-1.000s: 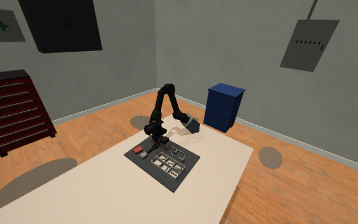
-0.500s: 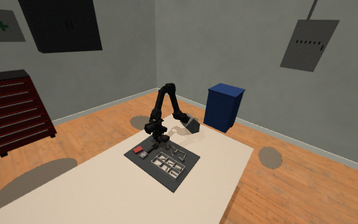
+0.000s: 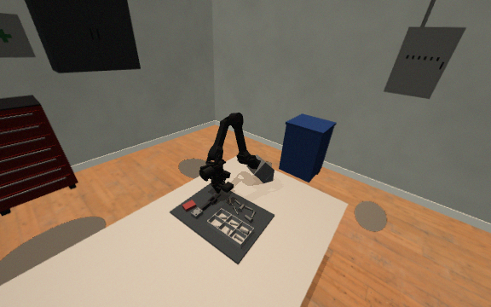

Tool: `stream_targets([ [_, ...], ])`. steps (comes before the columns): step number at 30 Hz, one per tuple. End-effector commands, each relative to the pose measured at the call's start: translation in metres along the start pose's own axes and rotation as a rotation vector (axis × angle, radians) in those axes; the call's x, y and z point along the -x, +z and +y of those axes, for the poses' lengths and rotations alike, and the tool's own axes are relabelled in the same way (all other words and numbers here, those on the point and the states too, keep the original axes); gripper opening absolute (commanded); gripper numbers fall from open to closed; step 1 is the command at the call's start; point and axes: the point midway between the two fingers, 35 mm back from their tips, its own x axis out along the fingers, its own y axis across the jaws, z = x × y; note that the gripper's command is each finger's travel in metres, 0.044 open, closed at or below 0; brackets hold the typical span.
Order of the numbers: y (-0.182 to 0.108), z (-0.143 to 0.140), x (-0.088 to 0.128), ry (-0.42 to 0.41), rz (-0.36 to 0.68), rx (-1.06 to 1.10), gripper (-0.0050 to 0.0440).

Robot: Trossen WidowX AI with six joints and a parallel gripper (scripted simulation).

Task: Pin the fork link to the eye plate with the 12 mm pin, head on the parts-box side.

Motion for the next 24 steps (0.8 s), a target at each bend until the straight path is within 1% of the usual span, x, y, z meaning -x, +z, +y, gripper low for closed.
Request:
stream_targets([
  [1, 0.015, -0.001, 0.0, -0.002, -0.004, 0.002, 0.0],
  [5, 0.028, -0.001, 0.0, -0.002, -0.004, 0.002, 0.0],
  [9, 0.033, -0.001, 0.001, -0.002, -0.004, 0.002, 0.0],
  [15, 0.031, 0.0, 0.0, -0.002, -0.004, 0.002, 0.0],
  [18, 0.031, 0.0, -0.007, -0.002, -0.004, 0.002, 0.0],
  [22, 0.032, 0.0, -0.022, -0.002, -0.004, 0.002, 0.0],
  [24, 0.032, 0.0, -0.022, -0.002, -0.004, 0.002, 0.0],
])
